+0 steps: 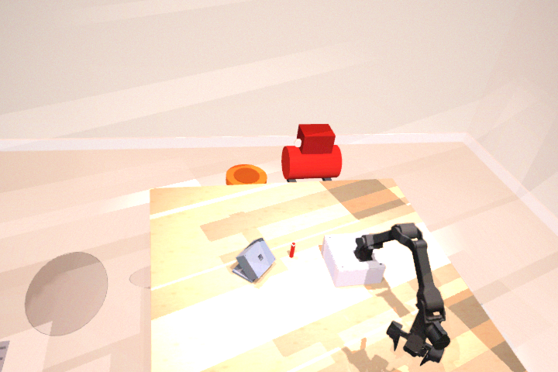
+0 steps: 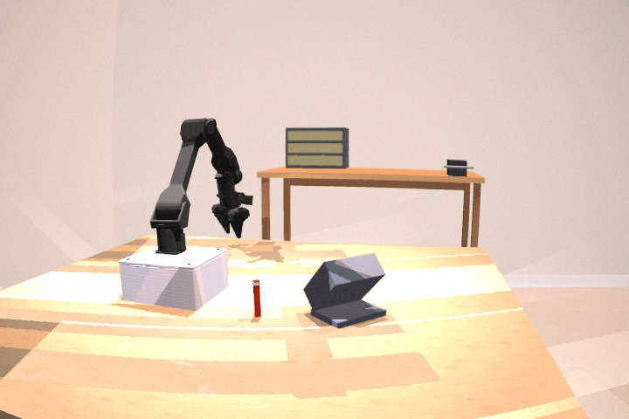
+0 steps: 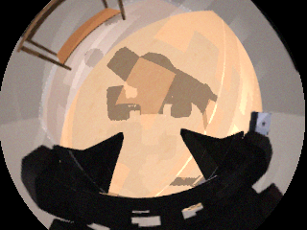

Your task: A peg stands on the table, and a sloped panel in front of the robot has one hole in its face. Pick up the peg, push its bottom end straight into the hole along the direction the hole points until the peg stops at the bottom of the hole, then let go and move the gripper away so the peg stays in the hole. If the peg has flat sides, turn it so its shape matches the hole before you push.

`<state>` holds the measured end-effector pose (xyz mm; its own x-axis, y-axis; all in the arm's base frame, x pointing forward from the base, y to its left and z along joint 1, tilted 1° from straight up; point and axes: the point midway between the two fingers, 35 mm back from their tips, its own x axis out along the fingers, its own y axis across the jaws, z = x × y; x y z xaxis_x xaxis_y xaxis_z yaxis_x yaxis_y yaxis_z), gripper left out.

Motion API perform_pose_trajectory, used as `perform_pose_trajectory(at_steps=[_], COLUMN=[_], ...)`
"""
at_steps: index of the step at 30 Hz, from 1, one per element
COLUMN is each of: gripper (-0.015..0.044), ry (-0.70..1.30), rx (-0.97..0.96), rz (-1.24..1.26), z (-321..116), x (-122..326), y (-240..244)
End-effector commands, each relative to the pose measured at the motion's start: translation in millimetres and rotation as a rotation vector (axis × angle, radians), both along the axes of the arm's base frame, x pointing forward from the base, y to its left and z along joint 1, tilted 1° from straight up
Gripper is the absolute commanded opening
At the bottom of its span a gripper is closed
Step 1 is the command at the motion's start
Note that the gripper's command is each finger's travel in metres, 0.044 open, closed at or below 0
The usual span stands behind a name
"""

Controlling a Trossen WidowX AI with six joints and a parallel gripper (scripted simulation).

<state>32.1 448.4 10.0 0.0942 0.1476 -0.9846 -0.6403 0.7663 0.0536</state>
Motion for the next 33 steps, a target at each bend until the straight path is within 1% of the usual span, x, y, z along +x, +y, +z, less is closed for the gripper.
perform_pose_trajectory(at_steps=[1, 17, 33], gripper=[0.0440, 0.0440, 0.0440], ry=[0.011, 0.038, 0.064], rx=[0.001, 0.002, 0.007], rz=[-0.086, -0.408, -0.731], z=[3, 7, 11], x=[23, 104, 174], y=[-6, -38, -85])
